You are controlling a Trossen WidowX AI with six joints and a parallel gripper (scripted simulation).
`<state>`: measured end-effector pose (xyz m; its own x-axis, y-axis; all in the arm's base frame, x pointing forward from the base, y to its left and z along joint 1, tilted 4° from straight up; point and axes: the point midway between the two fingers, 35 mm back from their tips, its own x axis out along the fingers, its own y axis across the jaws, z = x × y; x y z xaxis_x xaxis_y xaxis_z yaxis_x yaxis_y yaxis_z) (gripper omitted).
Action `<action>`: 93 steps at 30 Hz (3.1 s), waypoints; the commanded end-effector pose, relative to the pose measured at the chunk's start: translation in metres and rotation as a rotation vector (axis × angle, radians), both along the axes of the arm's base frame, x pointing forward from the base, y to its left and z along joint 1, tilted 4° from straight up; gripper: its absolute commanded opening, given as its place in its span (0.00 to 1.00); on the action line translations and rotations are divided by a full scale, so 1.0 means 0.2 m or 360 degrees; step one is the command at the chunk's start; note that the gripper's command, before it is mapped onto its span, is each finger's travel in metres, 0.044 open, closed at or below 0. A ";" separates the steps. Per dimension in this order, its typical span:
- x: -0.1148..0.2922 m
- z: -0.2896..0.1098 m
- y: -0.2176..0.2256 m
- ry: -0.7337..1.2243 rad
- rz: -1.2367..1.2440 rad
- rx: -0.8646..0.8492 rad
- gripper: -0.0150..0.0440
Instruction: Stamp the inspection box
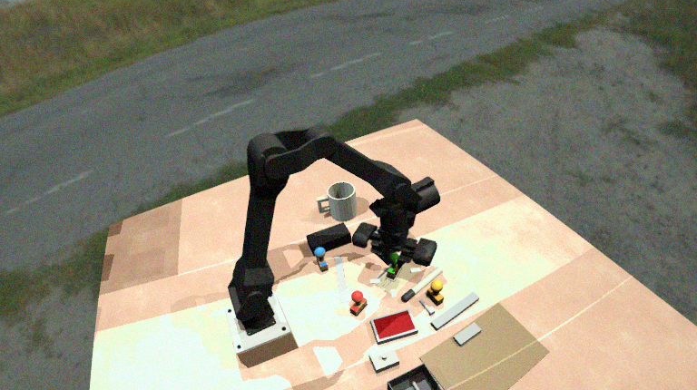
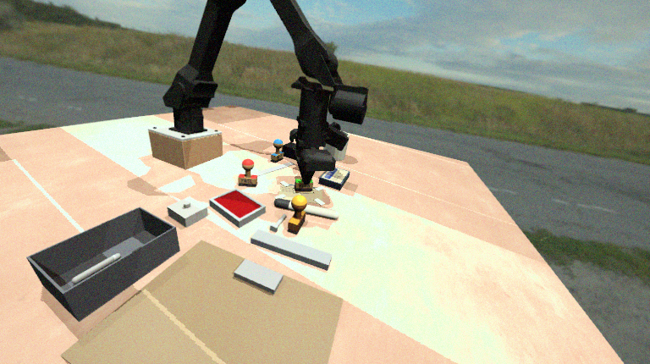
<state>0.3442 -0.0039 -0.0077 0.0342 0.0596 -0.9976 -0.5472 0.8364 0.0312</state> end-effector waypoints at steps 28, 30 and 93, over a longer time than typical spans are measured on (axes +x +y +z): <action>0.00 0.22 -0.01 -0.0001 -0.0003 0.0007 0.25; 0.00 0.23 -0.01 -0.0001 -0.0003 0.0007 0.25; -0.07 0.16 0.62 0.0001 0.0003 0.0024 0.25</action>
